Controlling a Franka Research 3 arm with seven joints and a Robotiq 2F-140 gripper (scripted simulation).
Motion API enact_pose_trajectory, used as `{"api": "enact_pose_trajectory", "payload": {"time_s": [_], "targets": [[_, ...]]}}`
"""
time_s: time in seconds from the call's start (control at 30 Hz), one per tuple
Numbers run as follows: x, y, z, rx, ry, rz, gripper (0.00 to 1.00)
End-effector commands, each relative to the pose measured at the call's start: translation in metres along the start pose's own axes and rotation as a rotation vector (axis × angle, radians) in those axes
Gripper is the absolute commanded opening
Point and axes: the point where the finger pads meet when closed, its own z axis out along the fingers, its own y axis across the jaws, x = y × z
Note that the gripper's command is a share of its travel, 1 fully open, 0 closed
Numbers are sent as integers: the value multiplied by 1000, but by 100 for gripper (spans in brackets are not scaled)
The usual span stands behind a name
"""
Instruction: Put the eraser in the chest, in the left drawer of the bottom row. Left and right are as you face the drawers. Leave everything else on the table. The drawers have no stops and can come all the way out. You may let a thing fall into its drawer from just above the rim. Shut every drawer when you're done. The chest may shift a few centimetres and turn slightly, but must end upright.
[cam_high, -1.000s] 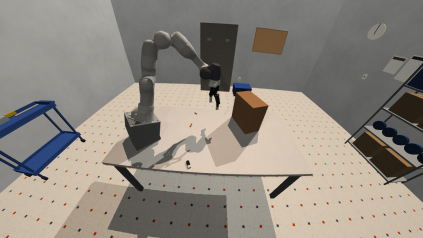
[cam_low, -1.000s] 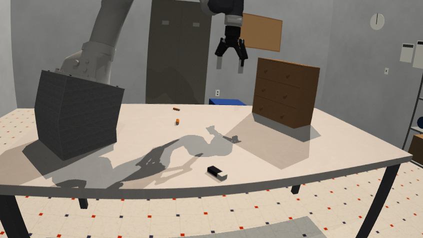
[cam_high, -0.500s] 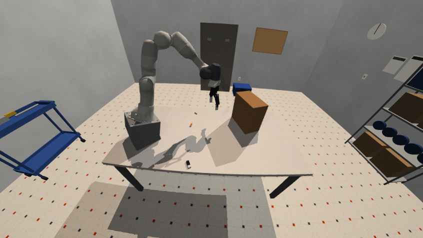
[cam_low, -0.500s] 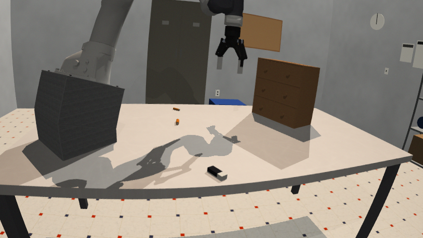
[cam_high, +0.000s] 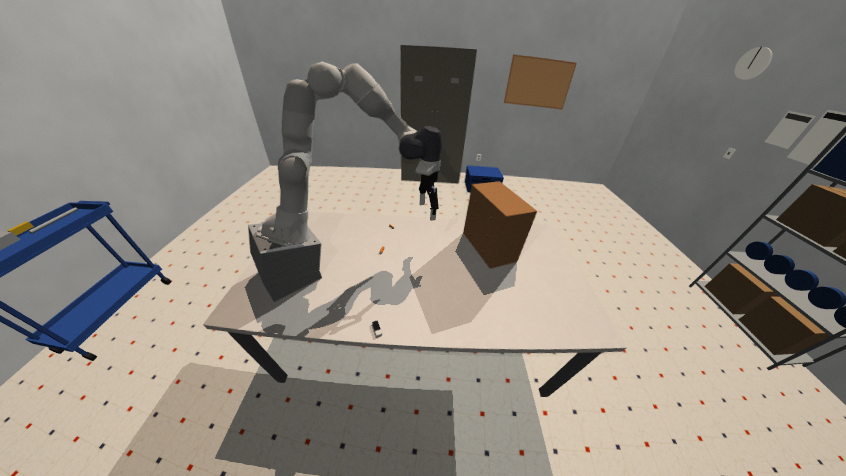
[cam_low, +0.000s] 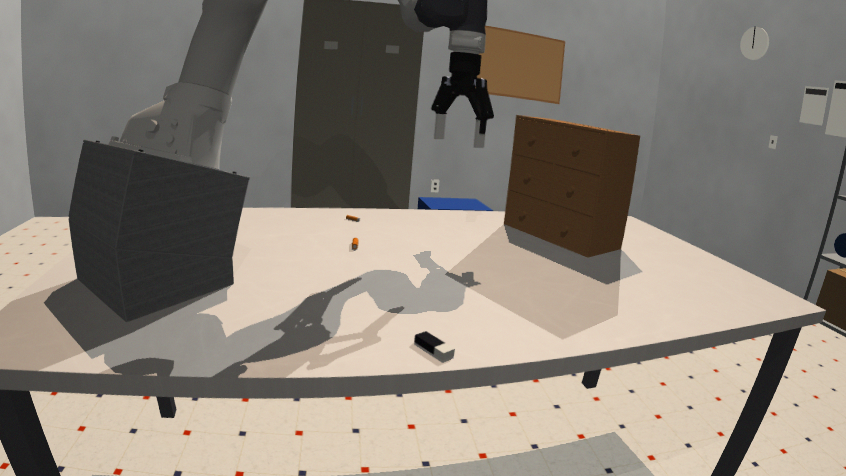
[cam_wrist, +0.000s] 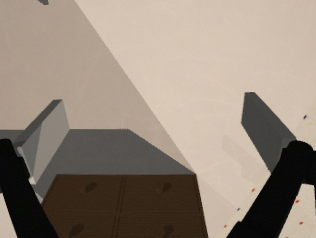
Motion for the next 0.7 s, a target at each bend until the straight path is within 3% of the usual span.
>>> {"api": "enact_pose_trajectory", "payload": {"time_s": [0.0, 0.67], "targets": [[0, 2, 2, -1, 0, 18, 100], [0, 2, 2, -1, 0, 28, 100]]}}
